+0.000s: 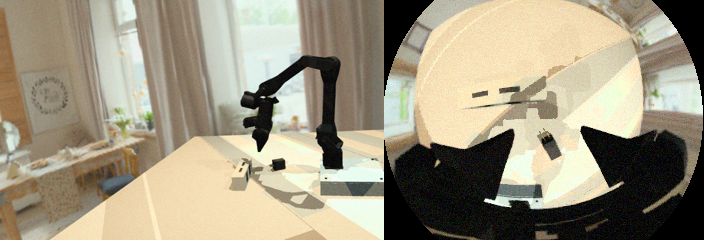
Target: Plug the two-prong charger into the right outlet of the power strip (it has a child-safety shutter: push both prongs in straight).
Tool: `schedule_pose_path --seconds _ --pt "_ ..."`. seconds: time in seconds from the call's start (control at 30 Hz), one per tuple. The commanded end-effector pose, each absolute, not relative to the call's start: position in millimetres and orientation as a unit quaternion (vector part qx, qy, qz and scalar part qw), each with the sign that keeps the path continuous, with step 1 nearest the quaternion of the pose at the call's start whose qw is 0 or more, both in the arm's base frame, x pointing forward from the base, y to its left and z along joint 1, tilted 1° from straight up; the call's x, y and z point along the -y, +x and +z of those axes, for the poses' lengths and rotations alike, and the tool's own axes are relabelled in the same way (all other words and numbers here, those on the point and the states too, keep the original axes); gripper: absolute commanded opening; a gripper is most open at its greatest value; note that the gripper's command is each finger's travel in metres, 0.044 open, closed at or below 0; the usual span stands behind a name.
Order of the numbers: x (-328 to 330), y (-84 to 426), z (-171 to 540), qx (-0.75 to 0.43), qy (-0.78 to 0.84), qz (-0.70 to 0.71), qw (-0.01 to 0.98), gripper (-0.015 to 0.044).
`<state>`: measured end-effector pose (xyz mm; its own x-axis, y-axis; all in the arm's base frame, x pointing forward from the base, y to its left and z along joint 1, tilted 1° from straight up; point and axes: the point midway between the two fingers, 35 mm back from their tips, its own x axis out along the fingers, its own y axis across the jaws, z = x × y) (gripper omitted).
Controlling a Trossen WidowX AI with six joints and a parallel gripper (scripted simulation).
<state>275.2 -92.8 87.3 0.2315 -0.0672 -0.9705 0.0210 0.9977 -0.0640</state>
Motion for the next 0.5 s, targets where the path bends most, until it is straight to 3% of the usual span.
schedule_pose_path --seconds 0.0,0.47 --pt "98.9 263.3 78.8 -0.644 -0.048 -0.004 0.764 0.0440" --pt "113.4 226.0 59.6 -0.702 -0.130 0.096 0.694 0.0440"
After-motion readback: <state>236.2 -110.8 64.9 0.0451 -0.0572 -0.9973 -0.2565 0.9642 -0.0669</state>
